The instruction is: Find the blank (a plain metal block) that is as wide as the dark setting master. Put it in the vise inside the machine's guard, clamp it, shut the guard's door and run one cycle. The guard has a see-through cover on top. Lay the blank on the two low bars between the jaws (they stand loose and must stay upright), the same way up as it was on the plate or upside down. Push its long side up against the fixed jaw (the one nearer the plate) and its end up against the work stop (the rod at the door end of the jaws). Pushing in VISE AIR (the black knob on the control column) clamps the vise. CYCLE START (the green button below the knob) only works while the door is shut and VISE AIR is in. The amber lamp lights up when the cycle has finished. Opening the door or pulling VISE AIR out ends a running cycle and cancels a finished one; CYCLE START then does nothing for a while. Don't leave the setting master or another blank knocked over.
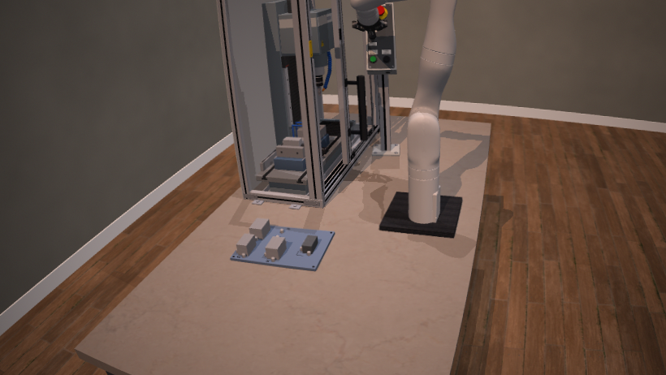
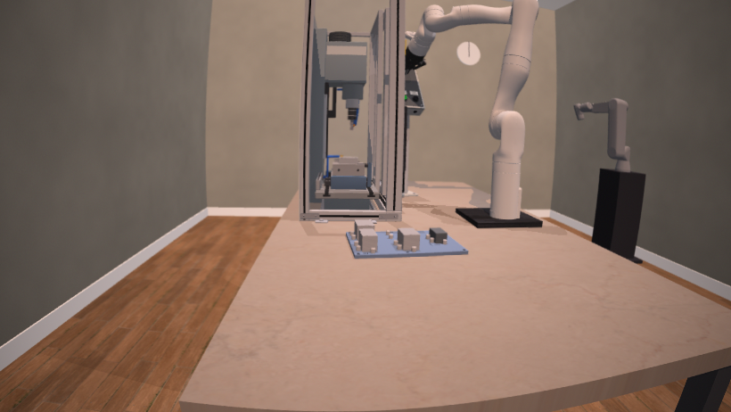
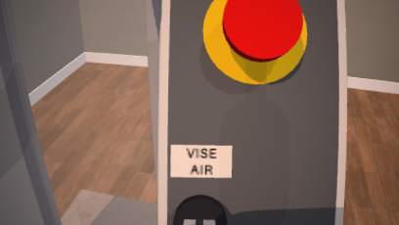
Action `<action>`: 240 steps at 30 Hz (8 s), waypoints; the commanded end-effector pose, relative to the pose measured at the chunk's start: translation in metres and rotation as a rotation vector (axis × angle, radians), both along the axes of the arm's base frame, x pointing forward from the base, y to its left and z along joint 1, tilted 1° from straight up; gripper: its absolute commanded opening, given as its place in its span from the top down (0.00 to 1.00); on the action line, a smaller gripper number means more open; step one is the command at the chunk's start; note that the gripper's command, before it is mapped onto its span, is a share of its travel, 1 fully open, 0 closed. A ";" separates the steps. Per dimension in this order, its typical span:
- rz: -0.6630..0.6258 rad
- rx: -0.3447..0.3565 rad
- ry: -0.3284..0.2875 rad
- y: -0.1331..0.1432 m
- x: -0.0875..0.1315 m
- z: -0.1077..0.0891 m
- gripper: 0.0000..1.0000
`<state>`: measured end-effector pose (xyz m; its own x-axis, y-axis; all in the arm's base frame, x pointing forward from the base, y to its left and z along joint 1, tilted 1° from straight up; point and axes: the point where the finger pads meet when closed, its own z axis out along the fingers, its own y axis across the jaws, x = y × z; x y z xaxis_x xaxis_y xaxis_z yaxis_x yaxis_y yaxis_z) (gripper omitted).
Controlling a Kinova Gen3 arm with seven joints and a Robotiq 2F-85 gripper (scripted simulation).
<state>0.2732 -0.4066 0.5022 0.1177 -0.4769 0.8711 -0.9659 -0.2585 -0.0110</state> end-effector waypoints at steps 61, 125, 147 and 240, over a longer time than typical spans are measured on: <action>0.000 -0.001 -0.001 -0.014 0.004 -0.007 0.90; 0.000 -0.001 -0.001 -0.026 0.007 -0.014 0.90; 0.000 -0.001 -0.001 -0.029 0.008 -0.016 0.90; 0.000 -0.001 -0.001 0.045 -0.012 0.027 0.90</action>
<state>0.2607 -0.3612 0.5287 0.1177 -0.4768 0.8711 -0.9659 -0.2585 -0.0110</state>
